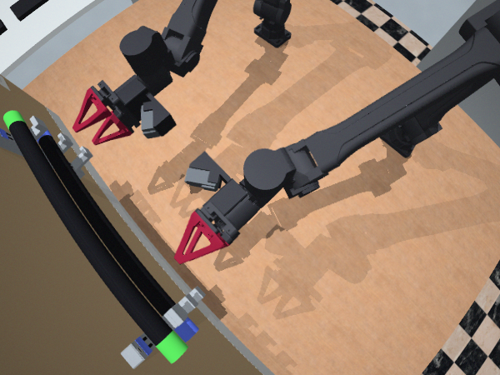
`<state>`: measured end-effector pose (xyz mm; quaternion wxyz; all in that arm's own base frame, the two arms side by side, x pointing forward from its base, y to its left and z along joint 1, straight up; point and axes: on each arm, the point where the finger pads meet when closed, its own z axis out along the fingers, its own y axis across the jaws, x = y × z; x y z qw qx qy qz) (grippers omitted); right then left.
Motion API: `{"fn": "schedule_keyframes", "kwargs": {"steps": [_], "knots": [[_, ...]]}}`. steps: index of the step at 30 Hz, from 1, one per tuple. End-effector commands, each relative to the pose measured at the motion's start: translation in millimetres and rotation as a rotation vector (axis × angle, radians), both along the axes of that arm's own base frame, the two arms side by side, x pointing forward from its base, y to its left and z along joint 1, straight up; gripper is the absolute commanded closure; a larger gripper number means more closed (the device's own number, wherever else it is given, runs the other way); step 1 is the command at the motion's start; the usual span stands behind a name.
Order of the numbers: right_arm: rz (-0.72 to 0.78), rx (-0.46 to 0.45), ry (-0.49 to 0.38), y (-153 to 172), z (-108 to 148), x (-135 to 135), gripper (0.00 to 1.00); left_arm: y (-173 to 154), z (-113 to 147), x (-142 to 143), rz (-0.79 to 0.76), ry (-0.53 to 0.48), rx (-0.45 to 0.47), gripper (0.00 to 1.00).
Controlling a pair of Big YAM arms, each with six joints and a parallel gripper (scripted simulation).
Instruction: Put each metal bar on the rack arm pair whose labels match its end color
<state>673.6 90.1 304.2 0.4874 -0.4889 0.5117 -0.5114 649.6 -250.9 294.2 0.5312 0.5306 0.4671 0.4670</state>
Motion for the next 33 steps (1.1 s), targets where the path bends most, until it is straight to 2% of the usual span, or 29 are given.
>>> {"fn": "schedule_keyframes", "kwargs": {"steps": [1, 17, 33], "knots": [[-0.010, 0.017, -0.010, -8, -4, 3, 0.36, -8, 7, 0, -0.009, -0.025, -0.028, 0.36], [-0.010, 0.018, -0.010, -9, -13, 3, 0.36, -9, 5, -1, -0.010, -0.025, -0.027, 0.36], [-0.010, 0.018, -0.009, -10, -15, 23, 0.36, -13, 6, 19, -0.011, -0.025, -0.027, 0.36]]}}
